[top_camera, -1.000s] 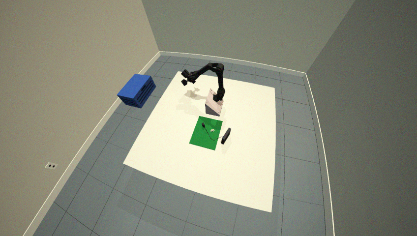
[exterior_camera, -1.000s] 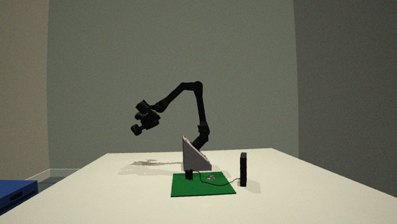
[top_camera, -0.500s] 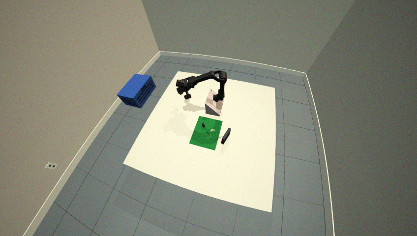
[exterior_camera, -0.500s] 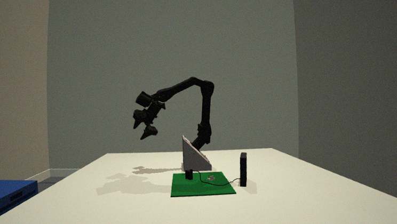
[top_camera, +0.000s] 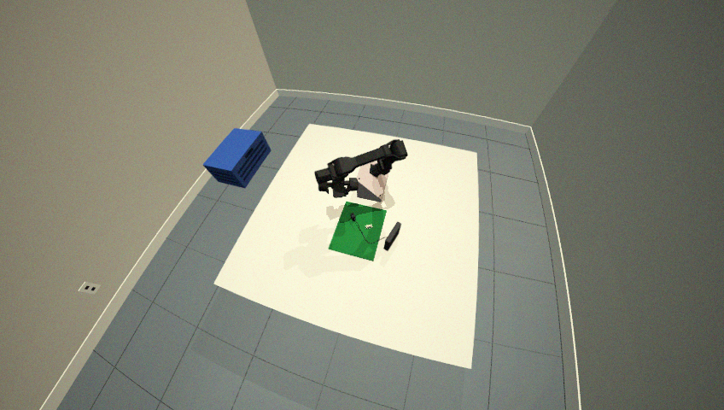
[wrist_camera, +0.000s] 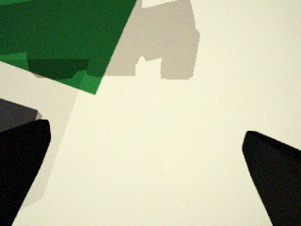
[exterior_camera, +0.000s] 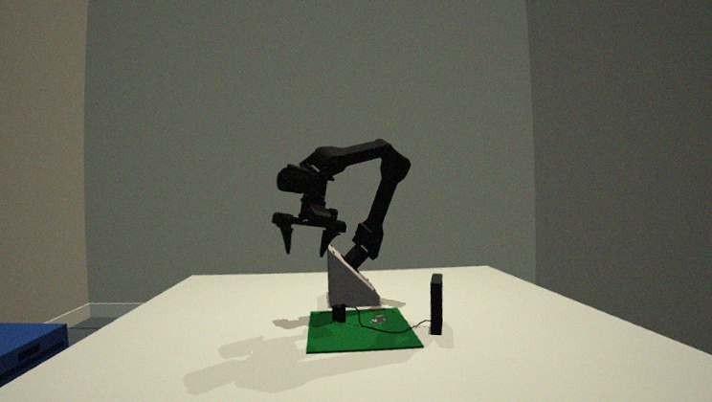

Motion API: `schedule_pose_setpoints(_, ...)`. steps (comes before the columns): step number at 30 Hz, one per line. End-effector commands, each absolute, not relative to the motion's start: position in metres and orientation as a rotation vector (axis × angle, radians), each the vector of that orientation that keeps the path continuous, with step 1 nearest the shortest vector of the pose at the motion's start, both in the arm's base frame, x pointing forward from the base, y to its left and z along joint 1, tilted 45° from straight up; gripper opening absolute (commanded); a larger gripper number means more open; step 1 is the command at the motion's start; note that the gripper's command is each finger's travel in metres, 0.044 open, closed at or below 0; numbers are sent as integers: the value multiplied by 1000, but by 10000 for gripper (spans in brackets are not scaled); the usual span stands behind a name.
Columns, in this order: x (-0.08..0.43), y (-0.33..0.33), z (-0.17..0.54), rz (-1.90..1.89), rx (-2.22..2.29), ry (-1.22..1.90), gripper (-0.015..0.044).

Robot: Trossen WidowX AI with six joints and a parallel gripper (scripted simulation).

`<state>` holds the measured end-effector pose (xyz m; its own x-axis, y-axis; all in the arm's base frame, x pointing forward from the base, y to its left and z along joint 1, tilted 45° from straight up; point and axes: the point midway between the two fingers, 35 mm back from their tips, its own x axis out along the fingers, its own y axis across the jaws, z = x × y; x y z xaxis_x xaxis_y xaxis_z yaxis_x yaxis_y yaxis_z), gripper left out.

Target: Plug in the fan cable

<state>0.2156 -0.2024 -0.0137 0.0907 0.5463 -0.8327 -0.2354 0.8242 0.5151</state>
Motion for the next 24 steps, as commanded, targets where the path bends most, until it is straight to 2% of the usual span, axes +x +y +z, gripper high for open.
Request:
schedule_pose_setpoints(1, 247, -167, 20, 815, 182, 1200, 440)
schedule_pose_setpoints(9, 259, -151, 32, 894, 145, 1131, 440)
schedule_pose_setpoints(18, 271, -86, -36, 896, 147, 1127, 440)
schedule_pose_setpoints(24, 271, -83, -38, 896, 147, 1127, 440)
